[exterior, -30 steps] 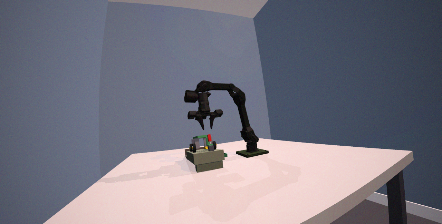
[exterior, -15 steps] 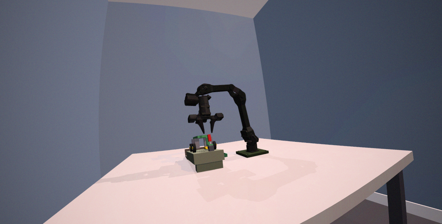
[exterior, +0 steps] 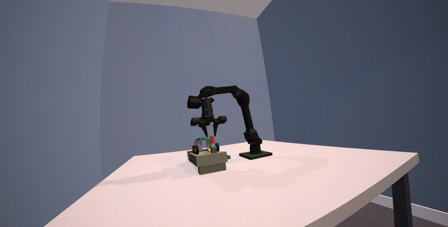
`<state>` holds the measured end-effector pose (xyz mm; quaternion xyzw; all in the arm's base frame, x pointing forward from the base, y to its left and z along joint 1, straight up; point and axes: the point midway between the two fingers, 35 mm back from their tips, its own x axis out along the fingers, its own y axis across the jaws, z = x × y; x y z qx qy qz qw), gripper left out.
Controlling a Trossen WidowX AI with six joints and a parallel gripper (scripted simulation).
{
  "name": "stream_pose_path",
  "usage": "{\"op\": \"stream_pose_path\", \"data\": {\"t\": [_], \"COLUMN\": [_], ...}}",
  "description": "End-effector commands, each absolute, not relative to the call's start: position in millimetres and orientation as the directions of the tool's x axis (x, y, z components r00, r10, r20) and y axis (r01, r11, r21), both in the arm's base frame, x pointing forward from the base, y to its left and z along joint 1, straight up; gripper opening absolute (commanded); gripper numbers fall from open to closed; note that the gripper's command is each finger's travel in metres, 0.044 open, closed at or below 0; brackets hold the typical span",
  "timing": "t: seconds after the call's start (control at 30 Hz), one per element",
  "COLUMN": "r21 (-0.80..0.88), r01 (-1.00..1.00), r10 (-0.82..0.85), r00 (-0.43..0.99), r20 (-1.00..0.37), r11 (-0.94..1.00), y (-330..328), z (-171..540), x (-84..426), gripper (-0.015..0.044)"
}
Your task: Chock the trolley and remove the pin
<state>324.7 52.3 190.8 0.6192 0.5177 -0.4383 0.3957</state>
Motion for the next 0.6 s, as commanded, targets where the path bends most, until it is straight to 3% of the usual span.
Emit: {"op": "stream_pose_path", "data": {"t": [0.0, 0.57], "r21": [0.024, 0.024], "r01": [0.988, 0.988], "r10": [0.297, 0.298], "r00": [0.07, 0.07], "r20": [-0.952, -0.952], "r11": [-0.156, -0.156], "y": [54, 62], "z": [184, 161], "x": [324, 327], "gripper": [0.019, 0.019]}}
